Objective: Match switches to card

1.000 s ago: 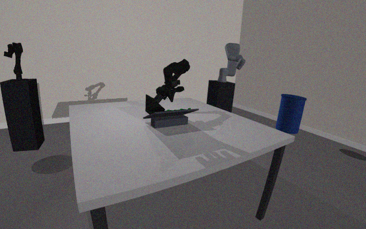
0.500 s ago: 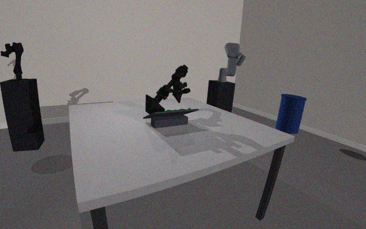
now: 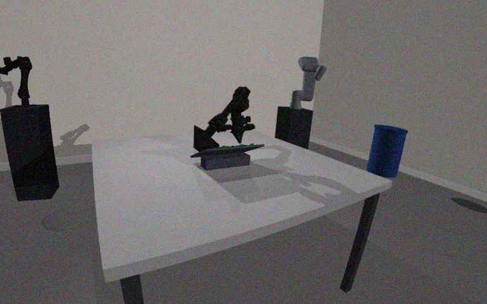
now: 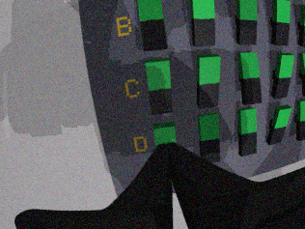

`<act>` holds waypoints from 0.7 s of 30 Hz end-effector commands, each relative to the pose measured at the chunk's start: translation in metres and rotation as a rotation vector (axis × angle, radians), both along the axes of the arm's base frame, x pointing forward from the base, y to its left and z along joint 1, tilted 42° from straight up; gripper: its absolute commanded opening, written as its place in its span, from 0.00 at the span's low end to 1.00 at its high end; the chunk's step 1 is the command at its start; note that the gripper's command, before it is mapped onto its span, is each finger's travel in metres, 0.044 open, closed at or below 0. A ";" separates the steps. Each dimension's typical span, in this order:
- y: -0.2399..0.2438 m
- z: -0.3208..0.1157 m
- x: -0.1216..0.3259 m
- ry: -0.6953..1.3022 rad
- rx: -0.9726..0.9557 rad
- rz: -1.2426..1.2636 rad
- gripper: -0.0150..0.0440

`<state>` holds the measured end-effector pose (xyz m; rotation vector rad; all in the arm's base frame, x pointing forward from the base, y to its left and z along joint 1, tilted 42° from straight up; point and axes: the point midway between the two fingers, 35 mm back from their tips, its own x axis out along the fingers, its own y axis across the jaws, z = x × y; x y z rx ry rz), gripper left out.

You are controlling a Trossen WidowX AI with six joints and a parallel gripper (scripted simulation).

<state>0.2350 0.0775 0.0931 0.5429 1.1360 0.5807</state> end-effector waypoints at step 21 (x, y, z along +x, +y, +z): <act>0.014 -0.016 0.004 0.015 0.000 0.002 0.25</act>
